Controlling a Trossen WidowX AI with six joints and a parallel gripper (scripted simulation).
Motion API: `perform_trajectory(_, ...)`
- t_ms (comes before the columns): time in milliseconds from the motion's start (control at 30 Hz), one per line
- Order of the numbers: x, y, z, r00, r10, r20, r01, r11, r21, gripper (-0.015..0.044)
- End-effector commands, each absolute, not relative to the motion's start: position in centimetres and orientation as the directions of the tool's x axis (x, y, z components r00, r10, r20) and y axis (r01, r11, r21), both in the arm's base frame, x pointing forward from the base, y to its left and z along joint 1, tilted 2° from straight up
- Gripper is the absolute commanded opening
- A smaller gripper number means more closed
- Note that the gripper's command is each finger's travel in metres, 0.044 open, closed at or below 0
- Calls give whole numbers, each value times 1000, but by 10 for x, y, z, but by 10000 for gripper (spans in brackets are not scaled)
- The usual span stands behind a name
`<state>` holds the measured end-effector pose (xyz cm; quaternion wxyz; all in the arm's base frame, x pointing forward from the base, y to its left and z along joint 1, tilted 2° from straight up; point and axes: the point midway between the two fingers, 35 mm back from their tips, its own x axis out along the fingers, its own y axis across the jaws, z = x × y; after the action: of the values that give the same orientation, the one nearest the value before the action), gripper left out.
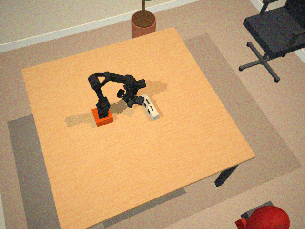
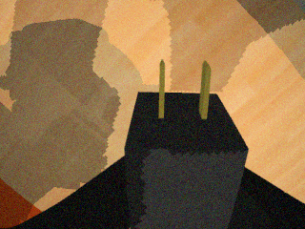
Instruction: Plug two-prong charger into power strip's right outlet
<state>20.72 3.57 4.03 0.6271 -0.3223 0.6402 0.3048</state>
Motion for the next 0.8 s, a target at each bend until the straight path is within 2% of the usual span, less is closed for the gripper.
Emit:
perform_trajectory(0, 208, 33, 43, -3, -25, -1000, -784, 621, -13, 0)
perform_trajectory(767, 222, -2, 25, -12, -17, -1000, -587, 809, -7, 0)
